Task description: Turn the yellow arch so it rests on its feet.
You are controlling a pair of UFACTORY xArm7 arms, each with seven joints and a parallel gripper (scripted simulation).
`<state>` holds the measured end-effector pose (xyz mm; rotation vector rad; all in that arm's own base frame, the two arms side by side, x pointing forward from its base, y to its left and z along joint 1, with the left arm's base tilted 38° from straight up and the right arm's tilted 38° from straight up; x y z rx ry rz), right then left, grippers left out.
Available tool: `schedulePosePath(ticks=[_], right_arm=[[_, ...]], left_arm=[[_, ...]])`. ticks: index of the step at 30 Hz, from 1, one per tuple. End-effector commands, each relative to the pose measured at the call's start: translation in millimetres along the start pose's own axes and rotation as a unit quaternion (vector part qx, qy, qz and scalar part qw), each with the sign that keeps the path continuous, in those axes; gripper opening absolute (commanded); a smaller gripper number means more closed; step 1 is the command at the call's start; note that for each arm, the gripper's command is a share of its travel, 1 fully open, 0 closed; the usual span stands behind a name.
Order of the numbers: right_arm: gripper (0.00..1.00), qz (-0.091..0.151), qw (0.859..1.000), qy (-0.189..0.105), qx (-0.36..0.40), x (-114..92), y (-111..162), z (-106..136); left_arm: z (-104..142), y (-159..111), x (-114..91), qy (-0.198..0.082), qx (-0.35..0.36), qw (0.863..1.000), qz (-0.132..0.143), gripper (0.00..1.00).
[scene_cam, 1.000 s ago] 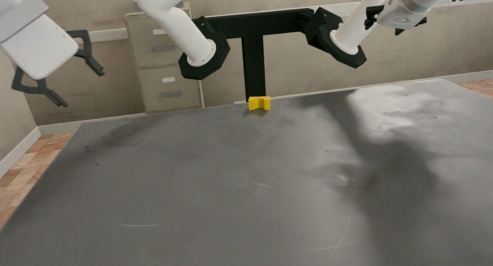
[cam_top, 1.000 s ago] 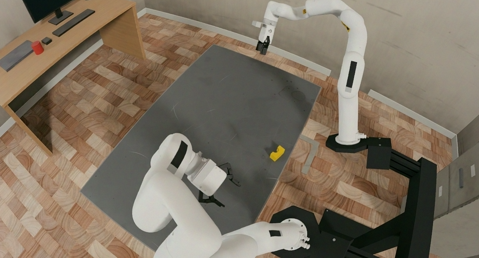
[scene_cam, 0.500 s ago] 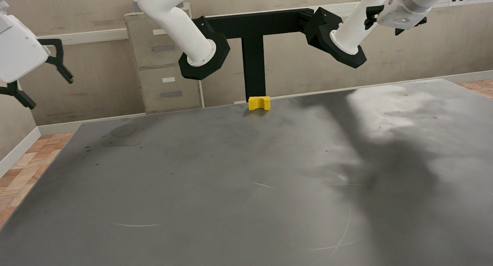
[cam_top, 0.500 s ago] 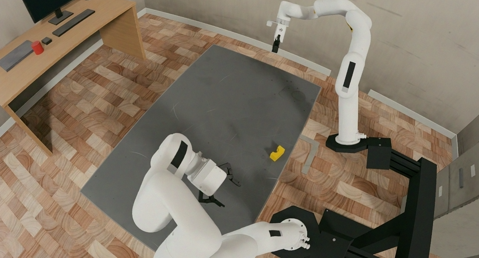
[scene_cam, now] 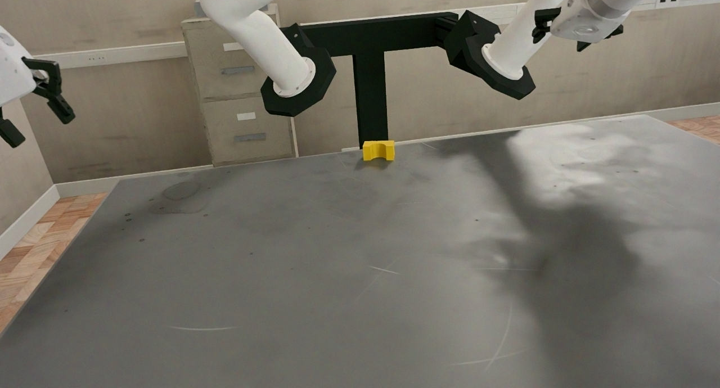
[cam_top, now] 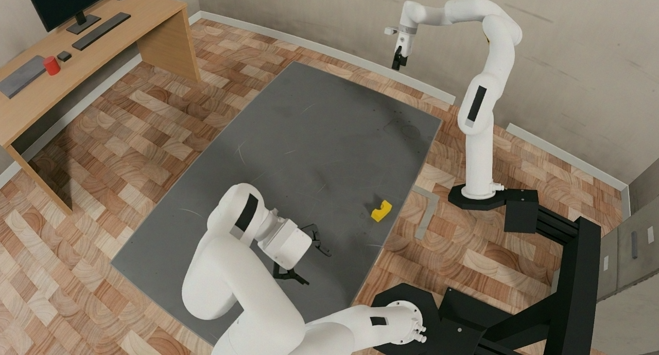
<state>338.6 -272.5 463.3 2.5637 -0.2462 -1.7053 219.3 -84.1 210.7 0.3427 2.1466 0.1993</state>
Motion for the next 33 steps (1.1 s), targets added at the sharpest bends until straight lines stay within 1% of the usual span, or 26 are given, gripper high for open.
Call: schedulePosePath(ticks=[1, 6, 8, 10, 13, 16, 23, 25, 27, 30, 33], right_arm=[[1.00, 0.020, 0.998, -0.002, 0.056, -9.0, 22.7, 21.1], [1.00, 0.039, 0.993, -0.007, 0.115, -17.0, 43.8, 45.9], [1.00, 0.039, 0.993, -0.007, 0.115, -17.0, 43.8, 45.9], [1.00, 0.054, 0.986, -0.010, 0.157, -23.2, 57.6, 64.5], [1.00, 0.063, 0.980, -0.011, 0.186, -27.5, 66.2, 77.4], [1.00, 0.076, 0.972, -0.013, 0.222, -33.2, 76.4, 94.0], [1.00, 0.104, 0.948, -0.017, 0.301, -46.6, 95.5, 132.1], [1.00, 0.104, 0.948, -0.017, 0.301, -46.6, 95.5, 132.1], [1.00, 0.118, 0.933, -0.018, 0.340, -53.6, 103.2, 151.5], [1.00, 0.128, 0.921, -0.019, 0.367, -58.7, 108.0, 165.4], [1.00, 0.140, 0.906, -0.020, 0.400, -65.0, 113.0, 182.5]], left_arm=[[-0.1, -0.5, -0.9, -0.001, 0.001, 1.000, 0.000, 1.00], [-0.1, -0.5, -0.9, -0.001, 0.001, 1.000, 0.000, 1.00], [-0.1, -0.5, -0.9, -0.001, 0.001, 1.000, 0.000, 1.00], [-0.1, -0.5, -0.9, -0.001, 0.001, 1.000, 0.000, 1.00], [-0.1, -0.5, -0.9, -0.001, 0.001, 1.000, 0.000, 1.00], [-0.1, -0.5, -0.9, -0.001, 0.001, 1.000, 0.000, 1.00], [-0.1, -0.5, -0.9, -0.001, 0.001, 1.000, 0.000, 1.00], [-0.1, -0.5, -0.9, -0.001, 0.001, 1.000, 0.000, 1.00], [-0.1, -0.5, -0.9, -0.001, 0.001, 1.000, 0.000, 1.00], [-0.1, -0.5, -0.9, -0.001, 0.001, 1.000, 0.000, 1.00], [-0.1, -0.5, -0.9, -0.001, 0.001, 1.000, 0.000, 1.00]])
Point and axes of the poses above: on each arm, the point where the finger pads meet when closed, its own x axis out along the fingers, its own y axis across the jaws, z = x × y, the point moved 3 cm from there along -x, back along the fingers, and after that the axes turned 4 degrees about x, right-handed, at the moved point
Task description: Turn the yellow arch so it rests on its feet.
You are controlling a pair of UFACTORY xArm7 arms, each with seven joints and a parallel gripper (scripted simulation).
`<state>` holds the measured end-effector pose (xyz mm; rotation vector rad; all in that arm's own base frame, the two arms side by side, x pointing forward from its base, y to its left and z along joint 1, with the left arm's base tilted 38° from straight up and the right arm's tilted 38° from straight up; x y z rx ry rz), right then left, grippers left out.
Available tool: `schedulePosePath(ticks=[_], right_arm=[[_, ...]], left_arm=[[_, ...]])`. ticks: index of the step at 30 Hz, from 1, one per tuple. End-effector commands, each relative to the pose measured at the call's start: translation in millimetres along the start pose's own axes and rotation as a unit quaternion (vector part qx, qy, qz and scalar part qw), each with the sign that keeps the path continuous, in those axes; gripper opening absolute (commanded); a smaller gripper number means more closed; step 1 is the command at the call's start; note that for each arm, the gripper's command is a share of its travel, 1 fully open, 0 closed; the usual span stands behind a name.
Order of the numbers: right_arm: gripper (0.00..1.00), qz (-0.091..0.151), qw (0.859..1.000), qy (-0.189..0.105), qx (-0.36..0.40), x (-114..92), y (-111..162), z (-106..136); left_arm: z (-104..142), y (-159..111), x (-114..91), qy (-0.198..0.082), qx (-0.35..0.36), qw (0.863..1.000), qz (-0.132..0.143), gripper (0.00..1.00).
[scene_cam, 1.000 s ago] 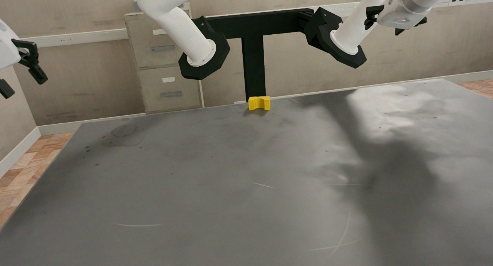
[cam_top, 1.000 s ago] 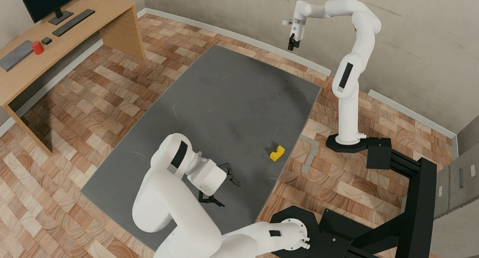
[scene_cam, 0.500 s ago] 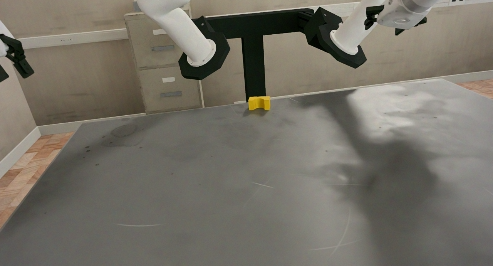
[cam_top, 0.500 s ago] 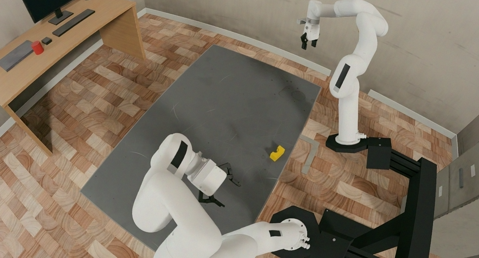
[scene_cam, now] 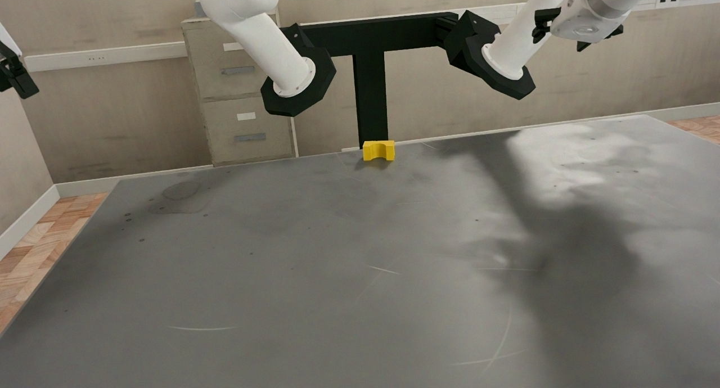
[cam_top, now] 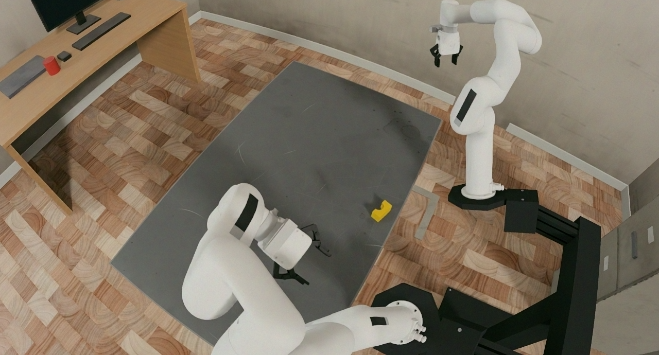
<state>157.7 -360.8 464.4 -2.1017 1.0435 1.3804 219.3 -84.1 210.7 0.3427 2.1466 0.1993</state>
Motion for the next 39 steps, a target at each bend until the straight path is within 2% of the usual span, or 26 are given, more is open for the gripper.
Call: schedulePosePath(ticks=[1, 7, 9, 12, 24, 26, 33, 39], right_arm=[[1.00, 0.021, 0.998, 0.002, 0.056, -6.4, 25.9, 12.8], [1.00, 0.045, 0.991, 0.002, 0.124, -12.7, 54.9, 31.9], [1.00, 0.045, 0.991, 0.002, 0.124, -12.7, 54.9, 31.9], [1.00, 0.062, 0.983, 0.002, 0.171, -17.6, 73.7, 46.4], [1.00, 0.108, 0.950, 0.005, 0.293, -32.3, 117.4, 88.7], [1.00, 0.108, 0.950, 0.005, 0.293, -32.3, 117.4, 88.7], [1.00, 0.132, 0.927, 0.007, 0.352, -40.7, 136.1, 112.2], [1.00, 0.144, 0.912, 0.009, 0.383, -45.3, 145.0, 125.0]], left_arm=[[-0.1, -0.5, -0.9, -0.001, 0.001, 1.000, 0.000, 1.00], [-0.1, -0.5, -0.9, -0.001, 0.001, 1.000, 0.000, 1.00], [-0.1, -0.5, -0.9, -0.001, 0.001, 1.000, 0.000, 1.00], [-0.1, -0.5, -0.9, -0.001, 0.001, 1.000, 0.000, 1.00], [-0.1, -0.5, -0.9, -0.001, 0.001, 1.000, 0.000, 1.00], [-0.1, -0.5, -0.9, -0.001, 0.001, 1.000, 0.000, 1.00], [-0.1, -0.5, -0.9, -0.001, 0.001, 1.000, 0.000, 1.00], [-0.1, -0.5, -0.9, -0.001, 0.001, 1.000, 0.000, 1.00]])
Point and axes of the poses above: on each arm, the point where the finger pads meet when closed, its own x axis out along the fingers, its own y axis across the jaws, z = x × y, the point moved 3 cm from there along -x, back along the fingers, and after that the axes turned 4 degrees about x, right-handed, at the moved point
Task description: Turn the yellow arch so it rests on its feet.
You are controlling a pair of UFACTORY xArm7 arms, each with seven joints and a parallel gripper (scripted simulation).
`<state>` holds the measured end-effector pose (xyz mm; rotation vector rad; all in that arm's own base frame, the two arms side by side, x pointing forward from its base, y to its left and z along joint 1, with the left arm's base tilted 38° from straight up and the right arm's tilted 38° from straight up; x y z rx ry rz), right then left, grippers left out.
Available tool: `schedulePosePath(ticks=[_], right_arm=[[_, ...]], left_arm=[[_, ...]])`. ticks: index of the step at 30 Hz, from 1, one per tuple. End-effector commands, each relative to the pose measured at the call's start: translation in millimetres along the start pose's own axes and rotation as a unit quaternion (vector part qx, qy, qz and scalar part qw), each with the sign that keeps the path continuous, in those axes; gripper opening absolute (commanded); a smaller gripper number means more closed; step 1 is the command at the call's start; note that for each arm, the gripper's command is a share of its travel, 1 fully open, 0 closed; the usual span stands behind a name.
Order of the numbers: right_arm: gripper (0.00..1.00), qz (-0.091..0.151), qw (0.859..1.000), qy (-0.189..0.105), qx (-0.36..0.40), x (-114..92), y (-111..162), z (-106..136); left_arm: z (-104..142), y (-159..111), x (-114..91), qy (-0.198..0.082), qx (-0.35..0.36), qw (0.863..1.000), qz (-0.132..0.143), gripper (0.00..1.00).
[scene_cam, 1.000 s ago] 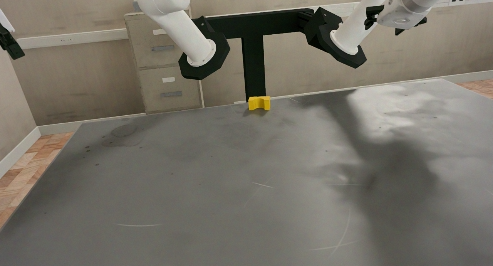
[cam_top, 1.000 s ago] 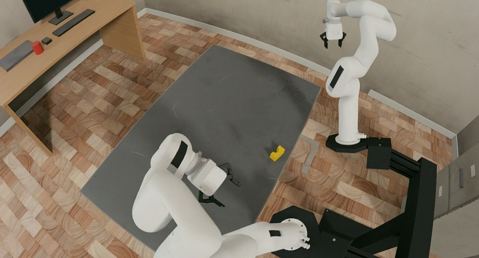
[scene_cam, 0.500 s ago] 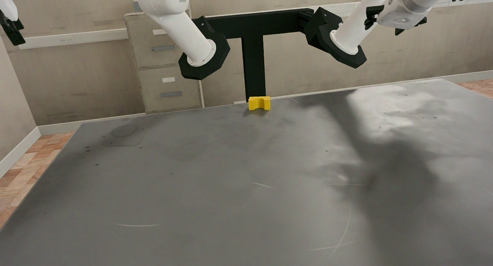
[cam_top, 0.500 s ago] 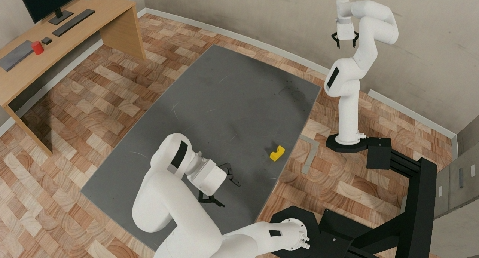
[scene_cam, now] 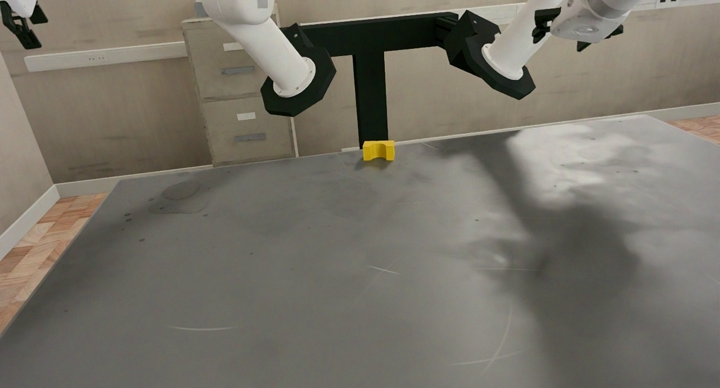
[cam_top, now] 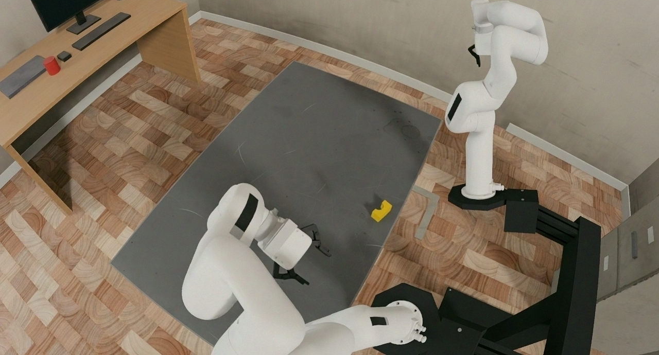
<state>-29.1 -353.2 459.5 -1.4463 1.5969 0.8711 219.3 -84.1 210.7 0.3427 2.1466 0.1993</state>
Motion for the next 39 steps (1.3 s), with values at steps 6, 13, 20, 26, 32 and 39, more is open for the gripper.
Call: schedulePosePath(ticks=[6, 13, 20, 26, 32, 39], right_arm=[[1.00, 0.012, 0.999, 0.004, 0.034, -2.7, 16.0, 2.0], [1.00, 0.015, 0.999, 0.005, 0.043, -3.1, 20.2, 2.9], [1.00, 0.015, 0.999, 0.005, 0.043, -3.1, 20.4, 3.0], [1.00, 0.015, 0.999, 0.005, 0.043, -3.1, 20.4, 3.0], [1.00, 0.015, 0.999, 0.005, 0.043, -3.1, 20.4, 3.0], [1.00, 0.015, 0.999, 0.005, 0.043, -3.1, 20.4, 3.0]], left_arm=[[-0.1, -0.5, -0.9, -0.001, 0.001, 1.000, 0.000, 1.00], [-0.1, -0.5, -0.9, -0.001, 0.001, 1.000, 0.000, 1.00], [-0.1, -0.5, -0.9, -0.001, 0.001, 1.000, 0.000, 1.00], [10.0, -7.5, -2.1, -0.016, -0.017, 1.000, 0.020, 1.00], [46.9, -40.7, -5.8, -0.085, -0.075, 0.990, 0.086, 1.00], [78.5, -83.2, -5.8, -0.163, -0.116, 0.971, 0.132, 1.00]])
Point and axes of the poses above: on each arm, the point where the finger pads meet when closed, its own x axis out along the fingers, its own y axis across the jaws, z = x × y, the point moved 3 cm from there along -x, back along the fingers, and after that the axes turned 4 degrees about x, right-handed, at the moved point
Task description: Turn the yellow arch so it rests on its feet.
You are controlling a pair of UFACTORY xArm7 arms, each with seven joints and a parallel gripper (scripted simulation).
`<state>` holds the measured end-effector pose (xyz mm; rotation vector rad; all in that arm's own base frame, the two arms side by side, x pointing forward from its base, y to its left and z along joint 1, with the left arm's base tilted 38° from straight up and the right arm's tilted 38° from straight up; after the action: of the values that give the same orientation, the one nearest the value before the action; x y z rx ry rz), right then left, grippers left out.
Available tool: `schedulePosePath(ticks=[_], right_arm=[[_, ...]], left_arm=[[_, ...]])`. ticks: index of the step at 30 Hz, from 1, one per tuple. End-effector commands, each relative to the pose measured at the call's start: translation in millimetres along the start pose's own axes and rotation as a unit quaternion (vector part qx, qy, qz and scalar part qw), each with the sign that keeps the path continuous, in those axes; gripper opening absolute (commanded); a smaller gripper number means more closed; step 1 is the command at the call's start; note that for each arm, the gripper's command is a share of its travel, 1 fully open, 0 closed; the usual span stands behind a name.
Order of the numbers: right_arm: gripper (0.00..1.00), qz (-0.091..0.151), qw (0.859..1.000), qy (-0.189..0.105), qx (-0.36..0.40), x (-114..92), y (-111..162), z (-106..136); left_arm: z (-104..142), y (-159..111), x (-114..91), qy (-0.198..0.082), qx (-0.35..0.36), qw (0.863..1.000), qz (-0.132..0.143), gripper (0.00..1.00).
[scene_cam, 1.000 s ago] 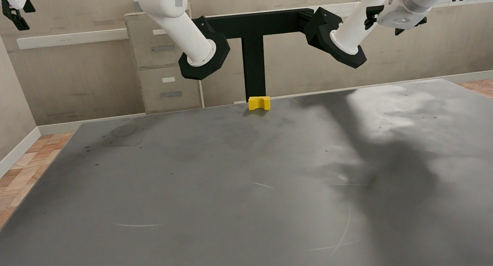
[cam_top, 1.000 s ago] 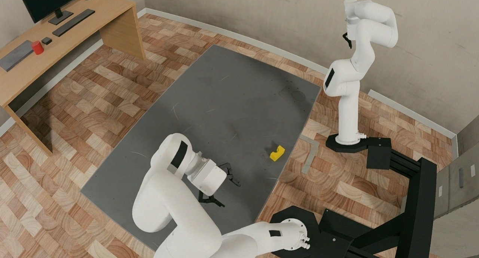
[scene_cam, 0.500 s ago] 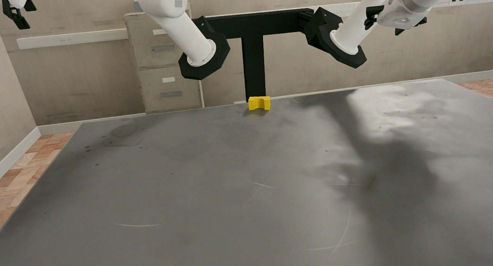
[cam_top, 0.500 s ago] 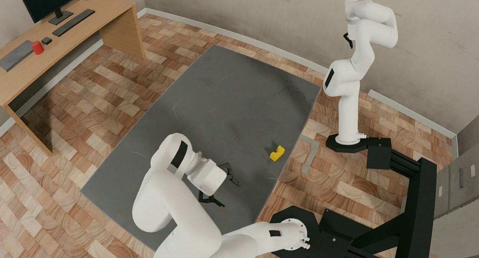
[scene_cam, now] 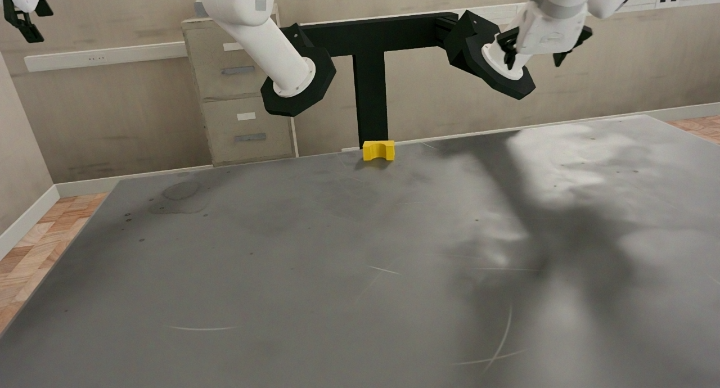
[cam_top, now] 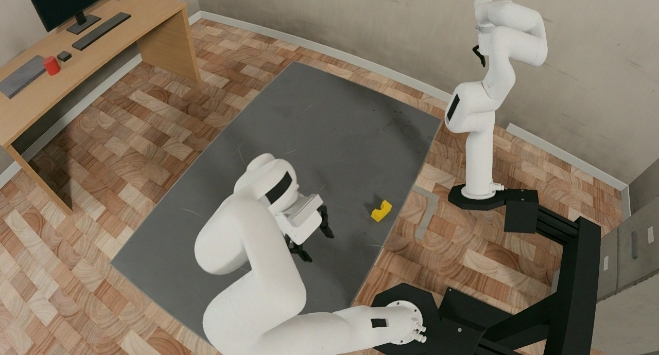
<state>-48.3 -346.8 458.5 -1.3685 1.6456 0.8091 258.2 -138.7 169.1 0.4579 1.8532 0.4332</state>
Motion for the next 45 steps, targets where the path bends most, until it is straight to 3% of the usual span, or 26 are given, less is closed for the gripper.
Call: schedulePosePath(ticks=[1, 6, 8, 10, 12, 13, 17, 18, 21, 22, 25, 26, 29, 30, 33, 34, 37, 38, 45], right_arm=[[1.00, -0.001, 1.000, 0.002, 0.001, -1.7, 0.6, -1.1], [1.00, -0.001, 1.000, 0.002, 0.001, -1.7, 0.6, -1.1], [1.00, -0.001, 1.000, 0.002, 0.001, -1.7, 0.6, -1.1], [1.00, -0.001, 1.000, 0.002, 0.001, -1.7, 0.6, -1.1], [1.00, -0.001, 1.000, 0.002, 0.001, -1.7, 0.6, -1.1], [1.00, -0.001, 1.000, 0.002, 0.001, -1.7, 0.6, -1.1], [1.00, -0.001, 1.000, 0.002, 0.001, -1.7, 0.6, -1.1], [1.00, -0.001, 1.000, 0.002, 0.001, -1.7, 0.6, -1.1], [1.00, -0.001, 1.000, 0.002, 0.001, -1.7, 0.6, -1.1], [1.00, -0.001, 1.000, 0.002, 0.001, -1.7, 0.6, -1.1], [1.00, -0.001, 1.000, 0.002, 0.001, -1.7, 0.6, -1.1], [1.00, -0.001, 1.000, 0.002, 0.001, -1.7, 0.6, -1.1], [1.00, -0.001, 1.000, 0.002, 0.001, -1.7, 0.6, -1.1], [1.00, -0.001, 1.000, 0.002, 0.001, -1.7, 0.6, -1.1], [1.00, -0.001, 1.000, 0.002, 0.001, -1.7, 0.6, -1.1], [1.00, -0.001, 1.000, 0.002, 0.001, -1.7, 0.6, -1.1], [1.00, -0.001, 1.000, 0.002, 0.001, -1.7, 0.6, -1.1], [1.00, -0.001, 1.000, 0.002, 0.001, -1.7, 0.6, -1.1], [1.00, -0.001, 1.000, 0.002, 0.001, -1.7, 0.6, -1.1]], left_arm=[[21.3, -37.0, -1.1, -0.060, -0.038, 0.997, 0.037, 1.00], [31.4, -72.5, -1.1, -0.114, -0.058, 0.990, 0.053, 1.00], [32.4, -77.8, -1.0, -0.122, -0.061, 0.989, 0.054, 1.00], [36.2, -102.8, 0.3, -0.157, -0.070, 0.983, 0.059, 1.00], [36.3, -103.8, 0.4, -0.158, -0.071, 0.983, 0.059, 1.00], [37.8, -124.8, 2.3, -0.186, -0.077, 0.978, 0.059, 1.00], [38.0, -130.6, 3.0, -0.193, -0.078, 0.976, 0.059, 1.00], [37.5, -157.5, 6.9, -0.226, -0.083, 0.969, 0.056, 1.00], [37.5, -157.5, 6.9, -0.226, -0.083, 0.969, 0.056, 1.00], [35.2, -182.3, 11.7, -0.254, -0.086, 0.962, 0.050, 1.00], [35.1, -183.6, 12.0, -0.255, -0.086, 0.962, 0.050, 1.00], [31.1, -207.8, 18.1, -0.280, -0.087, 0.955, 0.041, 1.00], [31.0, -208.2, 18.2, -0.281, -0.087, 0.955, 0.041, 1.00], [25.8, -230.6, 25.2, -0.302, -0.087, 0.949, 0.032, 1.00], [25.8, -230.6, 25.2, -0.302, -0.087, 0.949, 0.032, 1.00], [20.1, -250.2, 32.4, -0.319, -0.085, 0.944, 0.022, 1.00], [20.1, -250.2, 32.4, -0.319, -0.085, 0.944, 0.022, 1.00], [14.4, -266.9, 39.4, -0.333, -0.083, 0.939, 0.013, 1.00], [4.6, -290.7, 51.1, -0.351, -0.079, 0.933, -0.001, 1.00]])
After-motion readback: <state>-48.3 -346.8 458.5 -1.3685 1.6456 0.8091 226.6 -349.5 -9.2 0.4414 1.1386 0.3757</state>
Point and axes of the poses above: on each arm, the point where the finger pads meet when closed, its own x axis out along the fingers, its own y axis across the jaws, z = x × y, the point moved 3 cm from there along -x, back along the fingers, and after that the axes turned 4 degrees about x, right-handed, at the moved point
